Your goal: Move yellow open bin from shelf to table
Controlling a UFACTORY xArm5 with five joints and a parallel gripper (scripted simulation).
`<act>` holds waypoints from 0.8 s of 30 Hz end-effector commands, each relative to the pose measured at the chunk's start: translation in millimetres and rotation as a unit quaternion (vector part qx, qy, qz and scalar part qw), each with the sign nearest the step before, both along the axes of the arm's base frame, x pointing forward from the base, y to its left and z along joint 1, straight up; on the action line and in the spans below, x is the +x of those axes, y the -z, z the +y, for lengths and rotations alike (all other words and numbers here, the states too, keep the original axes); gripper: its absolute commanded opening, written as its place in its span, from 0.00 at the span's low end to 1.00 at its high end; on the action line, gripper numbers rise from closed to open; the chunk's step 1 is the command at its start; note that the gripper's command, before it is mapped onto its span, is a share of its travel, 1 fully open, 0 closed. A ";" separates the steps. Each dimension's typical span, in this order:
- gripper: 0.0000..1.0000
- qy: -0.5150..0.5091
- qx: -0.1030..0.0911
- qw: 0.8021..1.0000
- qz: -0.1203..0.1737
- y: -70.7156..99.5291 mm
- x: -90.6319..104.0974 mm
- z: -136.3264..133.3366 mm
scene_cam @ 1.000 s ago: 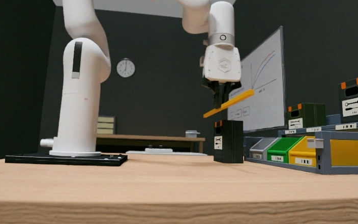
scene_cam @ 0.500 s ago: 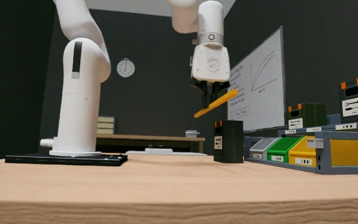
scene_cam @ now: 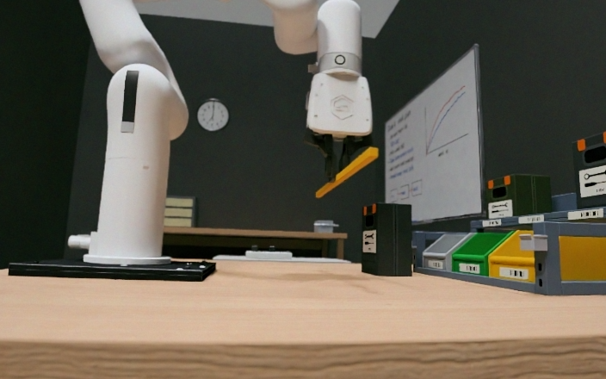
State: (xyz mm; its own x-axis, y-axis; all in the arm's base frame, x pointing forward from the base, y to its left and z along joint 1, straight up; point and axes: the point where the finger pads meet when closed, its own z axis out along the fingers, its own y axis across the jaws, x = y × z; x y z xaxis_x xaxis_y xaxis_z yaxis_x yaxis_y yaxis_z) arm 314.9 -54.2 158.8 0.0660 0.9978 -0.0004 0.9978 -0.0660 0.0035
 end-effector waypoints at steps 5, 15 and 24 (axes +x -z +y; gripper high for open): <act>0.00 0.000 0.001 1.000 -0.002 -1.3 -16.9 1.1; 0.00 0.000 0.001 1.000 -0.002 -1.2 -31.5 2.1; 0.00 0.000 0.001 1.000 -0.002 5.3 -30.6 2.0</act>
State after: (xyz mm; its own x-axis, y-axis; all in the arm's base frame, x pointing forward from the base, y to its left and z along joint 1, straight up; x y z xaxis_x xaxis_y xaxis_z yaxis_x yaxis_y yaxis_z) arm 283.1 -52.0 155.9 0.0657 0.9978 -0.0003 0.9978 -0.0657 0.0027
